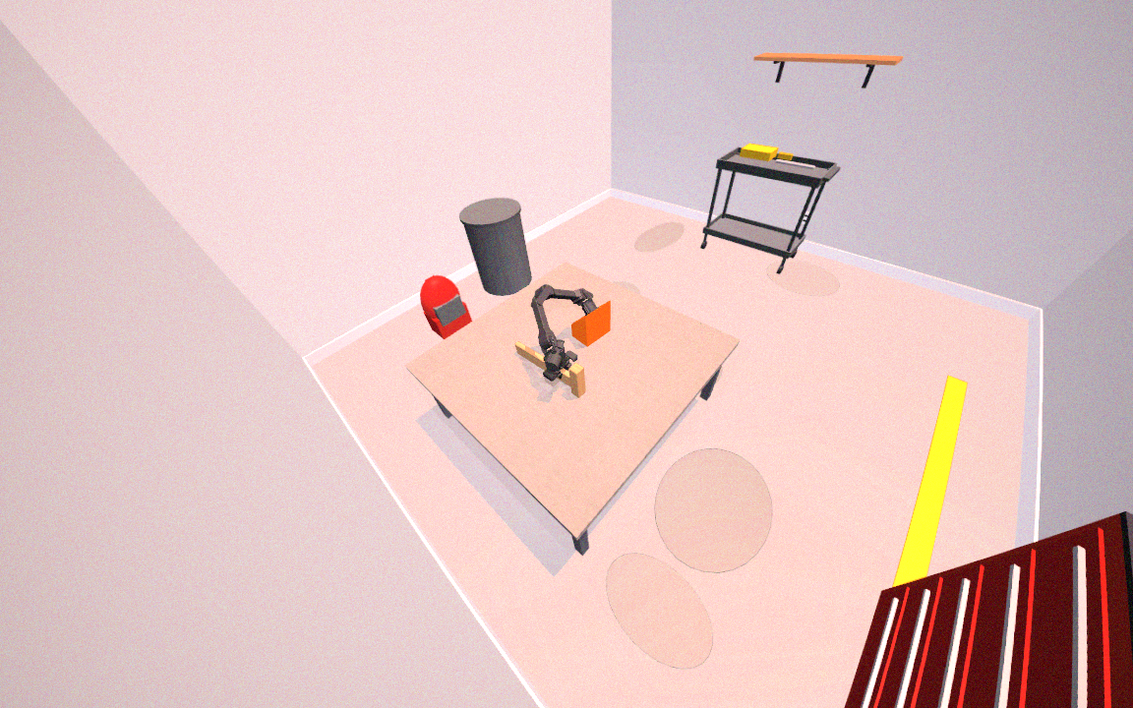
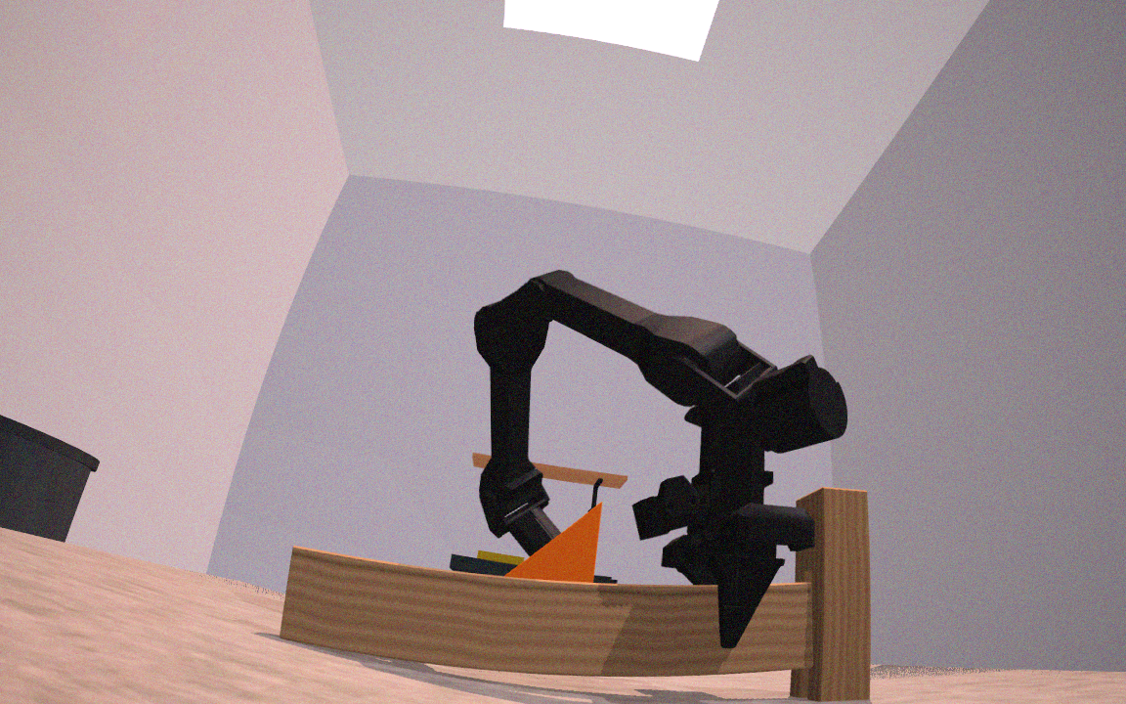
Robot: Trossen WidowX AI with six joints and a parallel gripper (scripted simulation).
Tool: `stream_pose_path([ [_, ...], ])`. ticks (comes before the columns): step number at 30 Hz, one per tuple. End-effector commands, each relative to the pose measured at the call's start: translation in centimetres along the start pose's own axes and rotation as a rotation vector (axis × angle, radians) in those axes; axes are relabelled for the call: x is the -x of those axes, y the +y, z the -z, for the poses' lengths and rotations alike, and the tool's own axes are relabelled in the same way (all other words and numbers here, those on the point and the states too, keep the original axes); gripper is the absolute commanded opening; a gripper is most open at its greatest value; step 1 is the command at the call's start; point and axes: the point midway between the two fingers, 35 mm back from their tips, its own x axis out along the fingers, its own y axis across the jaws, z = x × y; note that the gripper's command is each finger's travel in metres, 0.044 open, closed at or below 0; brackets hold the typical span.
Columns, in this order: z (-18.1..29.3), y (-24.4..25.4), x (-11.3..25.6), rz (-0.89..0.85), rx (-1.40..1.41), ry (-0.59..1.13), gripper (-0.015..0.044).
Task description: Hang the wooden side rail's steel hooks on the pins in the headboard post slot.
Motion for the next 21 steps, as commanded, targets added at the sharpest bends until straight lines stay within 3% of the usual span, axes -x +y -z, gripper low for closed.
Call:
stream_pose_path([
  [1, 0.31, 0.06, 0.2, -0.008, 0.005, 0.006, 0.0],
  [21, 0.31, 0.06, -0.14, -0.008, 0.005, 0.006, 0.0],
])
